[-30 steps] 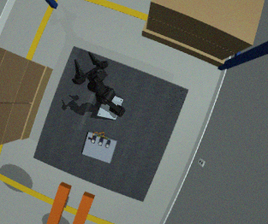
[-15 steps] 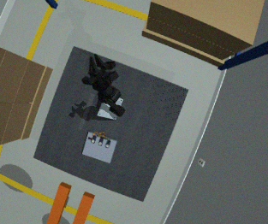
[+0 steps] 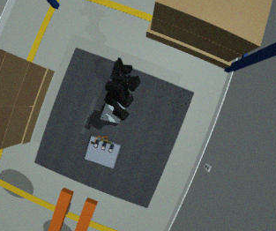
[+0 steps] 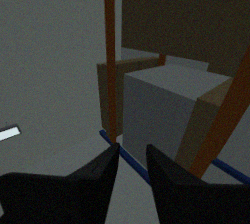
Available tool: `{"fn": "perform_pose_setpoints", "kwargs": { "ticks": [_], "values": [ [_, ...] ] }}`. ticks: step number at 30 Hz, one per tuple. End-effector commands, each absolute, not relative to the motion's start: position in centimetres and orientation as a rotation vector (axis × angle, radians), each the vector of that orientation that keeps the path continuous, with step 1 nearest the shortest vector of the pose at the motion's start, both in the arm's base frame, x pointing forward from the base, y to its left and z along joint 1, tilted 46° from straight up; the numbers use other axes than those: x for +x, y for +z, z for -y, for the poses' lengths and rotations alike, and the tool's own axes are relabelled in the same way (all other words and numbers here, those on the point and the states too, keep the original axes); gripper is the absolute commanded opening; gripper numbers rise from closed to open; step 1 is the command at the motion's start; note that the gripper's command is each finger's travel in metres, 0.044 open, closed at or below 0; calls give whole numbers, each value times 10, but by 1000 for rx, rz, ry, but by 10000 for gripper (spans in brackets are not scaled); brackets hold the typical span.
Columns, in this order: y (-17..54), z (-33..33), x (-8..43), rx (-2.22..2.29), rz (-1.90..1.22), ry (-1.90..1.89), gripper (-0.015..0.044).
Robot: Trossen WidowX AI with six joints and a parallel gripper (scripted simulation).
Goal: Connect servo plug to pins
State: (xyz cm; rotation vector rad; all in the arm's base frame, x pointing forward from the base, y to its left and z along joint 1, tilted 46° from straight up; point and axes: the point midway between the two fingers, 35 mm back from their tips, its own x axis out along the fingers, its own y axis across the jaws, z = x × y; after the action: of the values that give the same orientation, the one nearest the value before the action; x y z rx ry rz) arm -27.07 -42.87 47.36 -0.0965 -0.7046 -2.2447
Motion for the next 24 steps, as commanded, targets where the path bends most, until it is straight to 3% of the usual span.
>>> {"fn": "perform_pose_setpoints", "kwargs": {
  "ticks": [1, 24],
  "values": [
    [490, 412, -273, -128, 804, -2211, 115],
    [551, 340, -270, -285, 1150, -2034, 115]
  ]
}}
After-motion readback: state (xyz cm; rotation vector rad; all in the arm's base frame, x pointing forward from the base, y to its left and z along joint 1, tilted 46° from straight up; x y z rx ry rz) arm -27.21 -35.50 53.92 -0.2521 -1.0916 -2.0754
